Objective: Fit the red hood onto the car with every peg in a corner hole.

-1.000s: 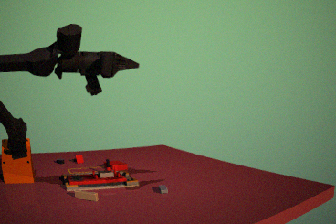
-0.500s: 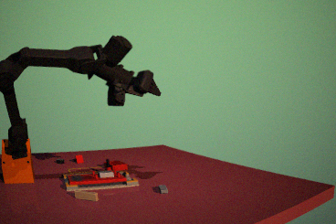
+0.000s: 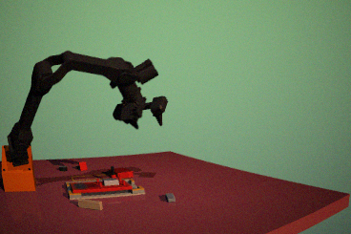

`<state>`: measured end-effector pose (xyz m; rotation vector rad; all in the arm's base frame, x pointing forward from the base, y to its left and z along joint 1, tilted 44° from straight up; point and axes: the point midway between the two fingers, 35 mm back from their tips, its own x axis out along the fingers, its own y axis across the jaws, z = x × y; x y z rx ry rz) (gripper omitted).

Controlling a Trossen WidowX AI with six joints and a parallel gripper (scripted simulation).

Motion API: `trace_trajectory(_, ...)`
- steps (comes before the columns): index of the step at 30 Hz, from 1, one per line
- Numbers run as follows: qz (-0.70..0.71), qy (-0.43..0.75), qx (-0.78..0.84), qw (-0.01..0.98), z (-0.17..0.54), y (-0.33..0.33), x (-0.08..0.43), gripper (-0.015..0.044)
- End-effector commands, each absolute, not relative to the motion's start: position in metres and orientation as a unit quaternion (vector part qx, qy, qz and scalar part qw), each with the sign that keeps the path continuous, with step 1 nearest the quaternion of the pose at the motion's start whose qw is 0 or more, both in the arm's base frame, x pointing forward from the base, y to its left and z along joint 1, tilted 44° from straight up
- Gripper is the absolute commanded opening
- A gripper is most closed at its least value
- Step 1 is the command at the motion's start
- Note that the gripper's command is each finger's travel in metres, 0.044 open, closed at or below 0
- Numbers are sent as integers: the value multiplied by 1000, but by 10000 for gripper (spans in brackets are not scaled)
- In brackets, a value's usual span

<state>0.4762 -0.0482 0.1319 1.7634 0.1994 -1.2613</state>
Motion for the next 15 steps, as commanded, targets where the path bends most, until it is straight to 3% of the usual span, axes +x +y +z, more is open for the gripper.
trace_trajectory(1, -552, 116, 663, 491, 97, -36, 477, 440)
trace_trajectory(15, -655, 252, 403, 587, -28, 2, 451, 440)
